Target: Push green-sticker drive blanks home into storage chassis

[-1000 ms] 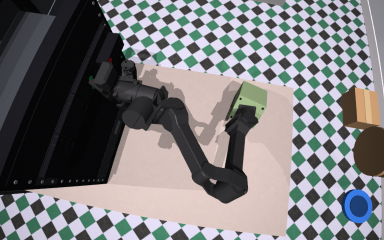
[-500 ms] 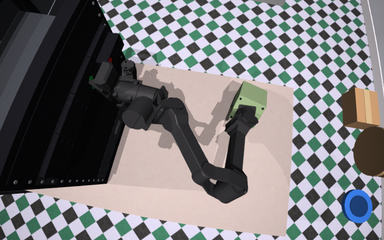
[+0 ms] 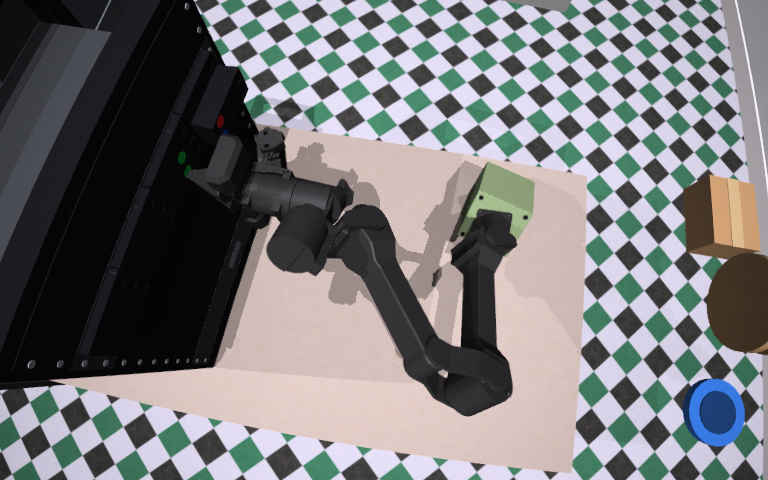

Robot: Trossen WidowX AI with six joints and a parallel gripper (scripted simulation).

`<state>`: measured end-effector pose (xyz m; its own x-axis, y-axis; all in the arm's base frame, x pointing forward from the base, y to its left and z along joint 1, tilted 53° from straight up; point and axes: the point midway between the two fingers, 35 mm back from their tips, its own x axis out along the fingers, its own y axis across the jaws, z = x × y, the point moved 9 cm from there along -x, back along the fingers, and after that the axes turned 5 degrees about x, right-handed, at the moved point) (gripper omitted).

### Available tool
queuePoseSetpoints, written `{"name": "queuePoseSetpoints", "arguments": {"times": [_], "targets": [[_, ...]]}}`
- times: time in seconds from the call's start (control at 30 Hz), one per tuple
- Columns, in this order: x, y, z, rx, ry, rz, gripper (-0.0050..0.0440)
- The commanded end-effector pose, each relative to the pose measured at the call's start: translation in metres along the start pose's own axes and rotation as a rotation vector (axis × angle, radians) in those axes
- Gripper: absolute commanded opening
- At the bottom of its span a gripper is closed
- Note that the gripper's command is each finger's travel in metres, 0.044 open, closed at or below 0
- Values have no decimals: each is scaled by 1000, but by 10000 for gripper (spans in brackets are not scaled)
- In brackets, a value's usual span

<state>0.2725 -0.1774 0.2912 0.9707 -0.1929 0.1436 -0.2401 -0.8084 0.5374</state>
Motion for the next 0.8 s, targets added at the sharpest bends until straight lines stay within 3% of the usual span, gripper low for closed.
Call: {"name": "queuePoseSetpoints", "arguments": {"times": [0.0, 0.2, 0.77], "targets": [[-20, 2, -1, -1, 2, 9, 0], [-45, 2, -1, -1, 2, 9, 0], [-57, 1, 0, -1, 2, 9, 0]]}}
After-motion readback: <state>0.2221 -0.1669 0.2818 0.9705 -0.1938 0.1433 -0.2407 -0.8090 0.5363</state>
